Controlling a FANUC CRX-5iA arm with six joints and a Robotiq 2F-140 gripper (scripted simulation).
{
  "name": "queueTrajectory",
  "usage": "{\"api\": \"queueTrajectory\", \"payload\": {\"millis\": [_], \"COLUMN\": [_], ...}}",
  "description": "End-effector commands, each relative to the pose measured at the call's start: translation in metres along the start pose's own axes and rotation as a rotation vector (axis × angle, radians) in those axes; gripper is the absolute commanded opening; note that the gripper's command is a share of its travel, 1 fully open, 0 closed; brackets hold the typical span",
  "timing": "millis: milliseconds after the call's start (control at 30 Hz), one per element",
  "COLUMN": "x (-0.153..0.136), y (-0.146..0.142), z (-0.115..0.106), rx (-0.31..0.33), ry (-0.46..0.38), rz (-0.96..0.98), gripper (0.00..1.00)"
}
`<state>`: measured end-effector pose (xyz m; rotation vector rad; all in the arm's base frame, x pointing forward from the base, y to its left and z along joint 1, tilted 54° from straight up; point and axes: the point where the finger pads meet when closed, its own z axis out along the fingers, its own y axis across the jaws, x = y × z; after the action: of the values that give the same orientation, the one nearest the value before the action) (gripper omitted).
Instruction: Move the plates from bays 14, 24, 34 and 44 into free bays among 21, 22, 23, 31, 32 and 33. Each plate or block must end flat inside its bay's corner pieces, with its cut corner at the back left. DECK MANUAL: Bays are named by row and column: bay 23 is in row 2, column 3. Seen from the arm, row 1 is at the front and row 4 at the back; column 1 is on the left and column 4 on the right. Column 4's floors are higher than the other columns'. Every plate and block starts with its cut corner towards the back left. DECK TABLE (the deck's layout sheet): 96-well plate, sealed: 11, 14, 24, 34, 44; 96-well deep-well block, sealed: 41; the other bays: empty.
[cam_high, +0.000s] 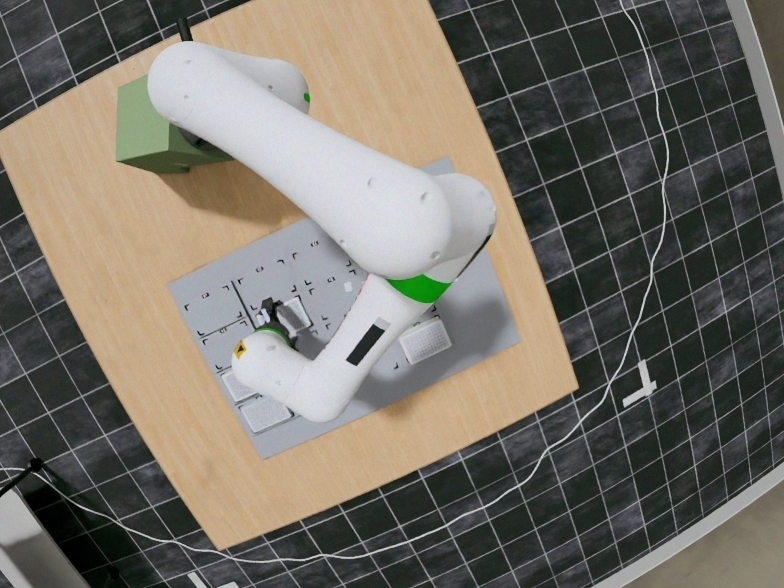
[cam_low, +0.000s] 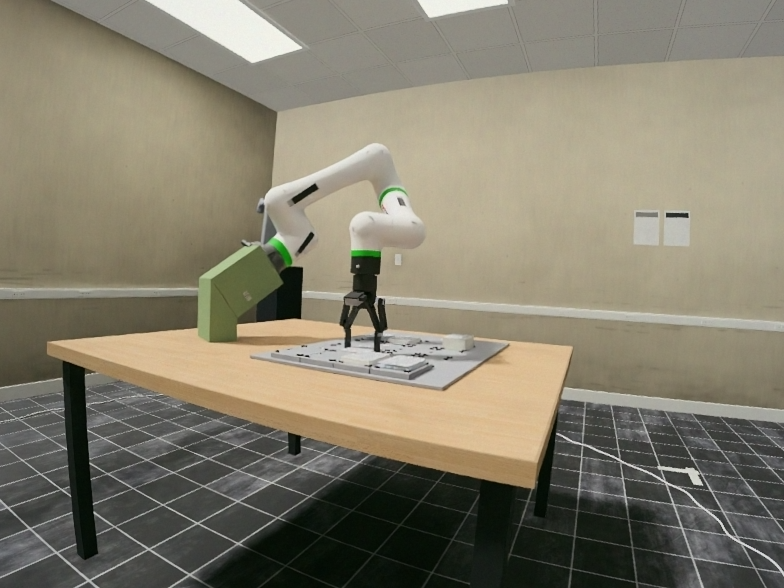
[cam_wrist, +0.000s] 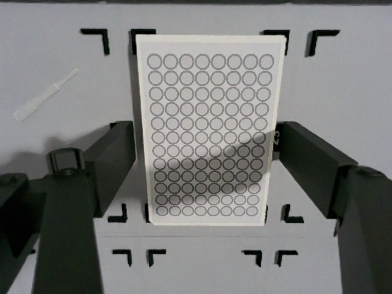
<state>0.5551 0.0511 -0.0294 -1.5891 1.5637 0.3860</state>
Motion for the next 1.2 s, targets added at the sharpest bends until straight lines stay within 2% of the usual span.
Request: {"api": "queueTrajectory", "payload": {"millis": [0,1167], "x": [0.0,0.0], "y": [-0.001,0.0], "z": [-0.002,-0.043], "rx": [0.001,0.001], "ry": [0.001,0.001], "rz": [0.0,0.0], "gripper": [0.7,0.7]}}
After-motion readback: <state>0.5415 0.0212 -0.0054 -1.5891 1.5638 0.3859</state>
